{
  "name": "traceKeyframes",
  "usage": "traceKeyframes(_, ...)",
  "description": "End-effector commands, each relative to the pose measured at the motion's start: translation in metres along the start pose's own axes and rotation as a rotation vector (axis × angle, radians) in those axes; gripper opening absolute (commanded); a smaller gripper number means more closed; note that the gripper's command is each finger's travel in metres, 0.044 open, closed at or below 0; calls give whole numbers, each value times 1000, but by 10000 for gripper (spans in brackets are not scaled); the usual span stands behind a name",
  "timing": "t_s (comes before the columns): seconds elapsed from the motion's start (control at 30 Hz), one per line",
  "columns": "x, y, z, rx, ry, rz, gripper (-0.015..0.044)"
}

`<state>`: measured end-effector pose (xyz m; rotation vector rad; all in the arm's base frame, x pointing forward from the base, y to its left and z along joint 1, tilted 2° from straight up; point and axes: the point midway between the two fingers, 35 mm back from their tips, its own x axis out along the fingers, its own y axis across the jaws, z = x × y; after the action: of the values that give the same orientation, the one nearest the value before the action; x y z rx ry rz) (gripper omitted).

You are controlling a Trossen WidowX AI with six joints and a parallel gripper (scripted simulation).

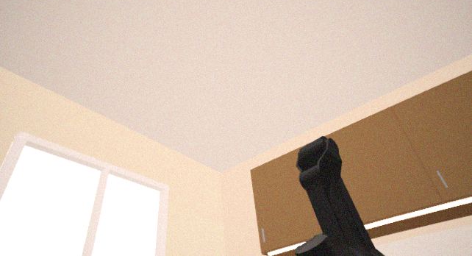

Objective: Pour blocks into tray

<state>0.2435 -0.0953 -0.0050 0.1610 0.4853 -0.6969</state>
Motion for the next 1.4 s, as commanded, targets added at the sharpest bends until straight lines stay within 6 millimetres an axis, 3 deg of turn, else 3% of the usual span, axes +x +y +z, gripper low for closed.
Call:
traceKeyframes(0.0, -1, 1, 4, -1, -2, 2, 0)
traceKeyframes(1.37, -22, 1, 46, 0, -4, 3, 0)
